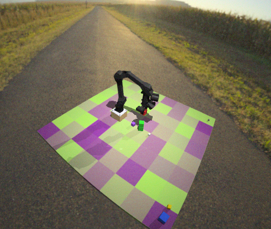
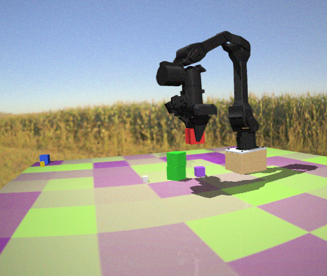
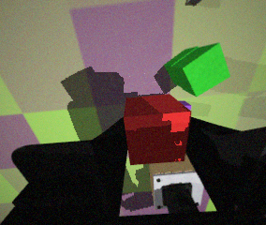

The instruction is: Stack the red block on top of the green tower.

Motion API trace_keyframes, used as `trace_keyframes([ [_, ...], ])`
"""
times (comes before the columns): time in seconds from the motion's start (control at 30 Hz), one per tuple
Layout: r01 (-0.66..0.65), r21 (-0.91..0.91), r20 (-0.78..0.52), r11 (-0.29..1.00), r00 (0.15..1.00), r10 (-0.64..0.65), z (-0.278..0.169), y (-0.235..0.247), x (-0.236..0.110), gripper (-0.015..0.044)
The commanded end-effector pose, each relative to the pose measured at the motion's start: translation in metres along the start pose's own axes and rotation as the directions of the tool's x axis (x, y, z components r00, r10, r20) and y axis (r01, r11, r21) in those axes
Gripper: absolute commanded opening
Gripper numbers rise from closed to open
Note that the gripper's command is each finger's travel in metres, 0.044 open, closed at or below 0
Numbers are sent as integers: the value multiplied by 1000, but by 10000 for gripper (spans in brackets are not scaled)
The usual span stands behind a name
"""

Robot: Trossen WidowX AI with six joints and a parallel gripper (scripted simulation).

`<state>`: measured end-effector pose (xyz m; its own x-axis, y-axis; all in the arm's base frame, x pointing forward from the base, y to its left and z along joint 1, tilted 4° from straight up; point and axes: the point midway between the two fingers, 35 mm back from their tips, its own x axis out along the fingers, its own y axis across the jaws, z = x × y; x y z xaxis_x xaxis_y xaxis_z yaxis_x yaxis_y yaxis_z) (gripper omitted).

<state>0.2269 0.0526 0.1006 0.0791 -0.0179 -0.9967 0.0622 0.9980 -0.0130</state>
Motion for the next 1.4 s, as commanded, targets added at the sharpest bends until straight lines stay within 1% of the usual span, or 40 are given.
trace_keyframes([
  [0.0, -8, -1, 7, 1000, 1000, 8, 9, -10, -1, 0],
  [0.57, 4, -15, 12, 1000, 1000, -4, 34, -75, -2, 0],
  [0.8, 4, -15, 12, 1000, 1000, -4, 35, -76, 6, 0],
  [1.03, 4, -15, 12, 1000, 1000, -4, 35, -76, 31, 0],
  [1.37, 4, -15, 12, 1000, 1000, -4, 34, -76, 32, 0],
])
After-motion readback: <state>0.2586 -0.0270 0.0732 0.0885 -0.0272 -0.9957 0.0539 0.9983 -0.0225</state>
